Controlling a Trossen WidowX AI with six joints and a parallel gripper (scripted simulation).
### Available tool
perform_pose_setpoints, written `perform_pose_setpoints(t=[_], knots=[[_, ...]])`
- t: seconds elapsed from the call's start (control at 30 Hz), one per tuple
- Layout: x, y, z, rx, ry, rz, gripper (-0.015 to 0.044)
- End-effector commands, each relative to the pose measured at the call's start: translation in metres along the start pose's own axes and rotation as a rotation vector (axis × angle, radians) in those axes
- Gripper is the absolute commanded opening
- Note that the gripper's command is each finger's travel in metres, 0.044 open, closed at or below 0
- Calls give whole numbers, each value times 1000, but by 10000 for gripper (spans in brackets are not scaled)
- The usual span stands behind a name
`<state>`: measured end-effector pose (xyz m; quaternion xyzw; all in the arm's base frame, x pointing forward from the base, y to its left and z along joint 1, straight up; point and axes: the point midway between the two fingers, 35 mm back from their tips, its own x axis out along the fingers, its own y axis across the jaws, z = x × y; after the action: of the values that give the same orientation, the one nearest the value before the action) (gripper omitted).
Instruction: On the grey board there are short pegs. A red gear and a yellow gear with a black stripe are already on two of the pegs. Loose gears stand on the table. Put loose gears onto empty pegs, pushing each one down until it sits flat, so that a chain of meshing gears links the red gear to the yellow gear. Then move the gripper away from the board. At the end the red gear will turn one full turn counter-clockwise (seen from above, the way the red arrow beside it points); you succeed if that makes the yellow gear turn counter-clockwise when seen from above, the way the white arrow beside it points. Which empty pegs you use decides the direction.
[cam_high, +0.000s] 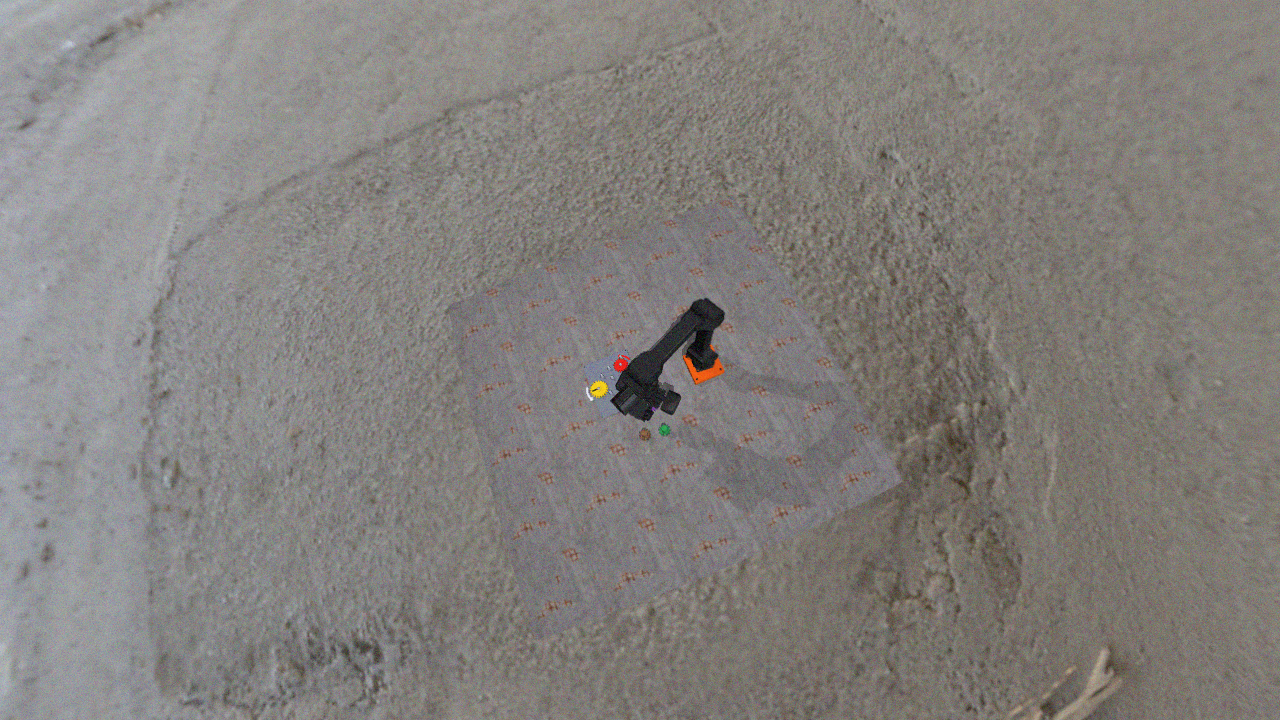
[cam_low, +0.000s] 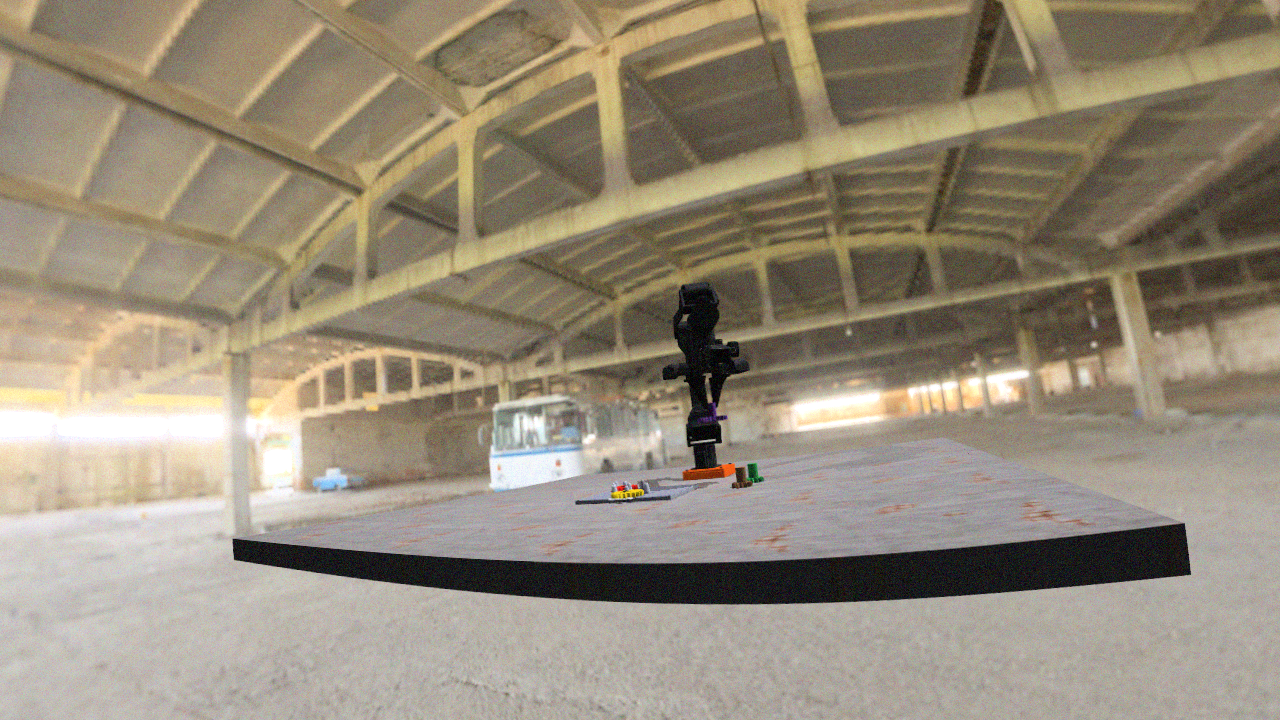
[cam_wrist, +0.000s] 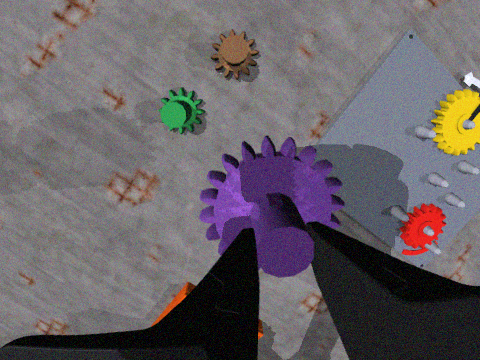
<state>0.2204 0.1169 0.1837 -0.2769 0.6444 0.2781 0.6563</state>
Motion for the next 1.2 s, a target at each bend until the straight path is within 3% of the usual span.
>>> perform_pose_setpoints(t=[0.0,1.17], knots=[[-4,-1,0,-5,-4,-3,0],[26,-75,-2,14,-3,-15,0]])
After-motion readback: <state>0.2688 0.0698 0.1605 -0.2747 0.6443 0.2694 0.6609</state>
